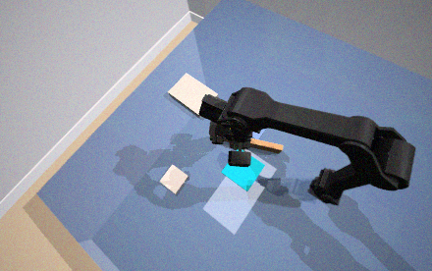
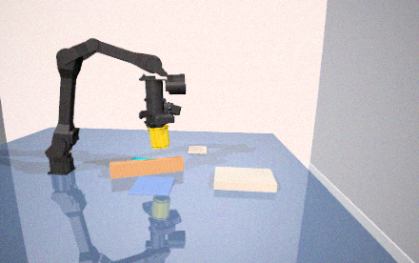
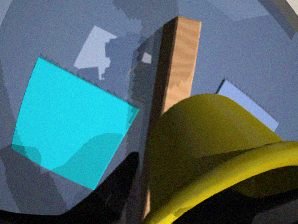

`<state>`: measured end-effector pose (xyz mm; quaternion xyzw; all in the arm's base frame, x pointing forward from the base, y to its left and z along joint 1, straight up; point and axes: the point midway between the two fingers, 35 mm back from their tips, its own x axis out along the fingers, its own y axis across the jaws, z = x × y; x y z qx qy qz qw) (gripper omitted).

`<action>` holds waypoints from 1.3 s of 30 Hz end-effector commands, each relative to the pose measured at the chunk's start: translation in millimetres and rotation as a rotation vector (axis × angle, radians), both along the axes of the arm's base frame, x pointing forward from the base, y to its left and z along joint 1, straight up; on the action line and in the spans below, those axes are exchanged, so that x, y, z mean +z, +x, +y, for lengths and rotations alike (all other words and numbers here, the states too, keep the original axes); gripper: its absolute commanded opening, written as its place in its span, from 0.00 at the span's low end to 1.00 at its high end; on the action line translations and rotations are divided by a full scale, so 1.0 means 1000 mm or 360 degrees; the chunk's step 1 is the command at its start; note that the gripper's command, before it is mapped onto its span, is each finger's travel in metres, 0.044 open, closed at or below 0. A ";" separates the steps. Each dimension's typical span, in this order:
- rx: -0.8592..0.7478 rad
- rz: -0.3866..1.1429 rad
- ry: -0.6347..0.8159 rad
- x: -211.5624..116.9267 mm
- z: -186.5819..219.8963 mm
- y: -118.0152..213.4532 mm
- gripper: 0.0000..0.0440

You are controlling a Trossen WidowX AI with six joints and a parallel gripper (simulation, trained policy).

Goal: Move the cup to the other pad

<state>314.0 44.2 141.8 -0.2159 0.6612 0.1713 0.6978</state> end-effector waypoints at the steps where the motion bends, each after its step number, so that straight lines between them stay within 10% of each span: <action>1: 0.0019 -0.0024 0.0016 0.001 0.013 -0.002 0.00; 39: 0.0018 -0.0102 0.0033 -0.062 0.078 -0.047 0.00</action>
